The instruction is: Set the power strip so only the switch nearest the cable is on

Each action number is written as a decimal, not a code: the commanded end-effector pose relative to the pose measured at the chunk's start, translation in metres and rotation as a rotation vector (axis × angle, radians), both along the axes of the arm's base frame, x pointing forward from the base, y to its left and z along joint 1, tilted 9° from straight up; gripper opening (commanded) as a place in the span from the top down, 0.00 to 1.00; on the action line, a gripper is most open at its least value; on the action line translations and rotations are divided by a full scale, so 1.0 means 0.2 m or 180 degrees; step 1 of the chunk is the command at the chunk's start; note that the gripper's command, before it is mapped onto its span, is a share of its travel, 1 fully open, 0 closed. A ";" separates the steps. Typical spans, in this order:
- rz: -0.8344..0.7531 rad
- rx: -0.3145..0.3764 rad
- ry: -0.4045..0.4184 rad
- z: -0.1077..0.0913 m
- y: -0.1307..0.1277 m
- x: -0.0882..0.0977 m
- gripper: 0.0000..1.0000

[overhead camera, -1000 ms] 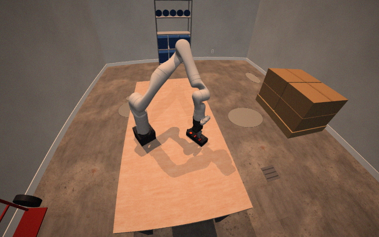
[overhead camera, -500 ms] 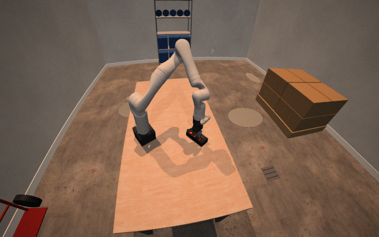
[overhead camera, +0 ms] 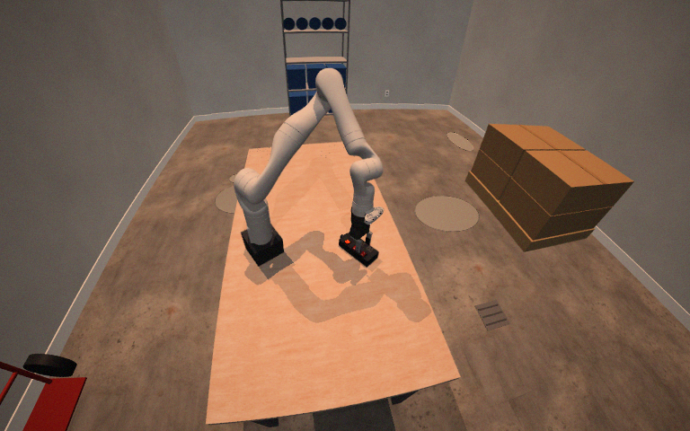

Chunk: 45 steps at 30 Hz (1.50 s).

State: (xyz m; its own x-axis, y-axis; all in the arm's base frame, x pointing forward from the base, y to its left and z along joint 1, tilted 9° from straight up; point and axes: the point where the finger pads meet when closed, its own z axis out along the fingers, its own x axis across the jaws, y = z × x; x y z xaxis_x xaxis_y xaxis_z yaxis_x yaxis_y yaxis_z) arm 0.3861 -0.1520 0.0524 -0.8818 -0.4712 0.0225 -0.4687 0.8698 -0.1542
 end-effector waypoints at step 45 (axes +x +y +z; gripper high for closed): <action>0.0026 0.0013 -0.0027 0.42 0.08 -0.01 0.00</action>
State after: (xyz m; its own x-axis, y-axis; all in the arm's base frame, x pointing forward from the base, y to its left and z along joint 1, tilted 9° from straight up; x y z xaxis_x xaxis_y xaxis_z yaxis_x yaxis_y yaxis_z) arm 0.3846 -0.1363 0.1353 -0.8781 -0.4783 0.0141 -0.4746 0.8666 -0.1541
